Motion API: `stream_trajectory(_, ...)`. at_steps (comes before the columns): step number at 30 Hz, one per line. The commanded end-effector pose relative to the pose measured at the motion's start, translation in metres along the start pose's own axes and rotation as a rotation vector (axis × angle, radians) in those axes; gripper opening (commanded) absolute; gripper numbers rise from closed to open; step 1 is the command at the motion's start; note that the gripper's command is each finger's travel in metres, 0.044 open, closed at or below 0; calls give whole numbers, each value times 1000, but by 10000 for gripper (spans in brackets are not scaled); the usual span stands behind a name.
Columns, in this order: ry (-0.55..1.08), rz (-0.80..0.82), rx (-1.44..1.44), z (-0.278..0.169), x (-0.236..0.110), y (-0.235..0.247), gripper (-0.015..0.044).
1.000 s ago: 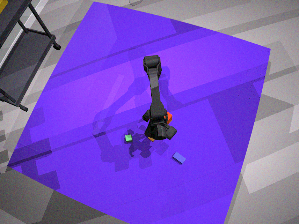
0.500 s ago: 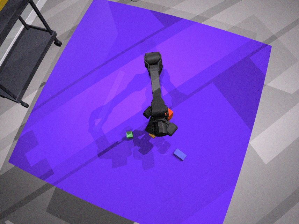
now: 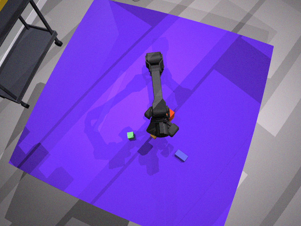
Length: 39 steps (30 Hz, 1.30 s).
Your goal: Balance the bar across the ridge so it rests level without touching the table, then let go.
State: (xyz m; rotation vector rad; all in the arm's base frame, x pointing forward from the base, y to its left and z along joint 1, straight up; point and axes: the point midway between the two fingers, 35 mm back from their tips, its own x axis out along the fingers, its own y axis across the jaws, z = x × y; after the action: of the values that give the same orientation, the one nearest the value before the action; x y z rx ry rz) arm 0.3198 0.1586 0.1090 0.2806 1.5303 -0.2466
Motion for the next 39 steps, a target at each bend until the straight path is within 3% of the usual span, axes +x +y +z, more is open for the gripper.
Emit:
stream_trajectory(1, -3, -2, 2, 1, 1, 0, 0)
stream_trajectory(39, -2, -2, 2, 0, 4, 0, 0)
